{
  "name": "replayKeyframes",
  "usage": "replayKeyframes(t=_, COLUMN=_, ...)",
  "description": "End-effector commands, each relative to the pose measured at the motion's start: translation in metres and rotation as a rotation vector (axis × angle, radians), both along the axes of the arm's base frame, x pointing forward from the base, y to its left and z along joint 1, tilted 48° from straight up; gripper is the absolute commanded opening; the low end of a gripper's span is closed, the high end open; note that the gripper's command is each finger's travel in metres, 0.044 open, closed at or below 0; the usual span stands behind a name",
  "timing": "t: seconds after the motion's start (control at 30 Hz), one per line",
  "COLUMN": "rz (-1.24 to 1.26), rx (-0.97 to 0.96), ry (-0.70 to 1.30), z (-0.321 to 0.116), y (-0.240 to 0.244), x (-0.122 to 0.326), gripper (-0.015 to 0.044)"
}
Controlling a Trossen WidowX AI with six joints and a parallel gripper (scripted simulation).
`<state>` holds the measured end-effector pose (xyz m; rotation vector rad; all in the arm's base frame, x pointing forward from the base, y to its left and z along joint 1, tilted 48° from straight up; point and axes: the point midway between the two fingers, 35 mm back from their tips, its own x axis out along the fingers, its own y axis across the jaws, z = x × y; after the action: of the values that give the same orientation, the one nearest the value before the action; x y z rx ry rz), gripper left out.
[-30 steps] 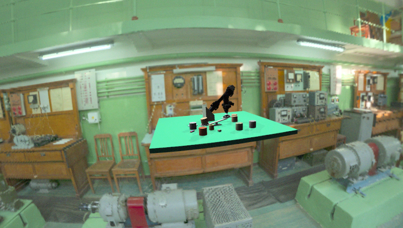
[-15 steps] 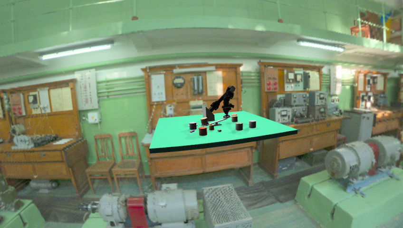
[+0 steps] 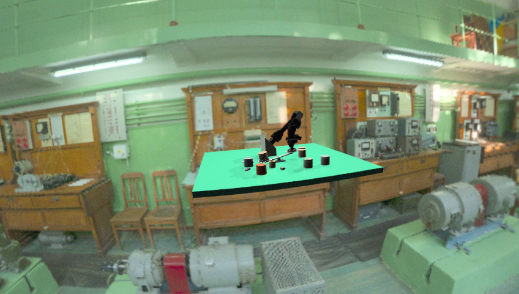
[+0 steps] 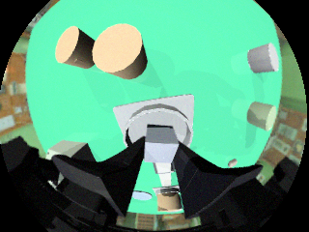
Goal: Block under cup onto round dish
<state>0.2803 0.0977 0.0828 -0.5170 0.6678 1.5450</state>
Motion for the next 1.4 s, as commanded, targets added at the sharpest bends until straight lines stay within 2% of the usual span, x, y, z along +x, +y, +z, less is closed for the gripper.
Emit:
replayKeyframes(t=0.0, rz=-0.002, rx=0.004, ry=0.002, z=0.0, y=0.001, x=0.0, gripper=0.0082)
replayKeyframes(t=0.1, rz=-0.003, rx=0.002, ry=0.002, z=0.005, y=-0.005, x=0.002, gripper=0.0003)
replayKeyframes(t=0.73, rz=-0.002, rx=0.0, ry=0.004, z=0.064, y=-0.069, x=0.008, gripper=0.0)
replayKeyframes(t=1.37, rz=-0.013, rx=-0.034, ry=-0.002, z=-0.025, y=-0.139, x=0.032, gripper=0.0)
